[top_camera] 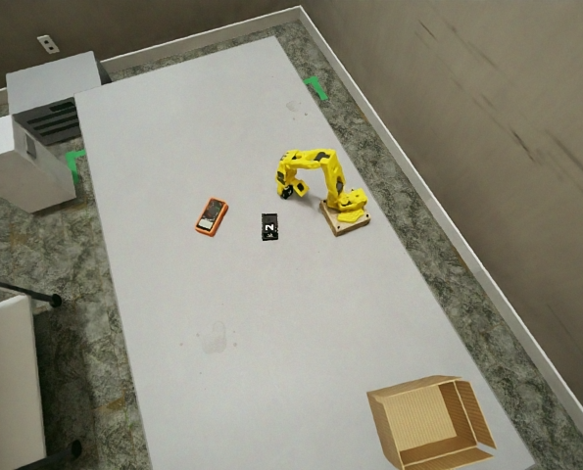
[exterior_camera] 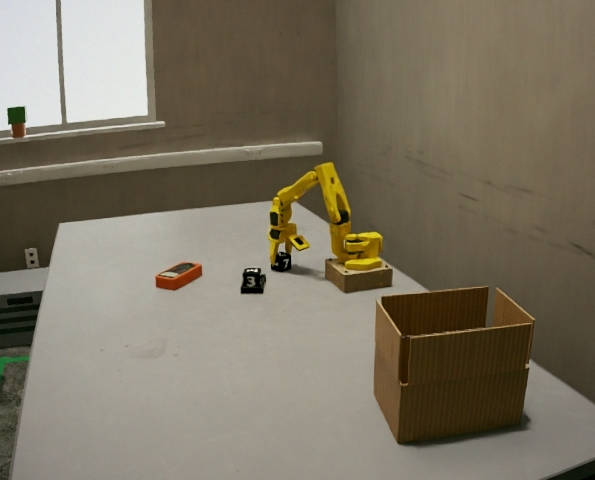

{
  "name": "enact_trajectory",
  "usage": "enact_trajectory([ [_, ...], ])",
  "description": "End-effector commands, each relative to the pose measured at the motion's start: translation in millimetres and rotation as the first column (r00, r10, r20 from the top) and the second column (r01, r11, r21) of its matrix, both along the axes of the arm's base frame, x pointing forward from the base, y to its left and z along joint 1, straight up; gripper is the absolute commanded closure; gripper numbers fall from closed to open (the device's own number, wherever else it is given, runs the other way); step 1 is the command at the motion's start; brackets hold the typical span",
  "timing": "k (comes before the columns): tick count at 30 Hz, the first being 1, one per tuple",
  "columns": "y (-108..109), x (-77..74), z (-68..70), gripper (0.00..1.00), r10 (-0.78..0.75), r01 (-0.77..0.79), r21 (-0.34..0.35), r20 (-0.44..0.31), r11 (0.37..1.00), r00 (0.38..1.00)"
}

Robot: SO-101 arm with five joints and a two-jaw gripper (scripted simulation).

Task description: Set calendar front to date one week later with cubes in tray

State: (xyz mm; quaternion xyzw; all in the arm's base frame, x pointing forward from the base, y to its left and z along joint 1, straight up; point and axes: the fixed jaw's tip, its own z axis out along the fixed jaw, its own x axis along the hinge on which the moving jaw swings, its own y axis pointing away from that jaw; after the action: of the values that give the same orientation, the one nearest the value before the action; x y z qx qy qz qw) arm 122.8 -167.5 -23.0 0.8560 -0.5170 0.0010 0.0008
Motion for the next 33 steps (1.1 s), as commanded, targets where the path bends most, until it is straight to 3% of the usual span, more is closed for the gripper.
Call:
enact_trajectory([
  [1,3.0,0.5,-2.5,0.73,0.001,-0.001,0.010,-0.007,1.000,1.000],
  [16,3.1,0.7,-2.5,0.75,0.001,-0.001,0.010,-0.007,1.000,1.000],
  [33,3.1,0.7,-2.5,0.96,0.001,-0.001,0.010,-0.007,1.000,1.000],
])
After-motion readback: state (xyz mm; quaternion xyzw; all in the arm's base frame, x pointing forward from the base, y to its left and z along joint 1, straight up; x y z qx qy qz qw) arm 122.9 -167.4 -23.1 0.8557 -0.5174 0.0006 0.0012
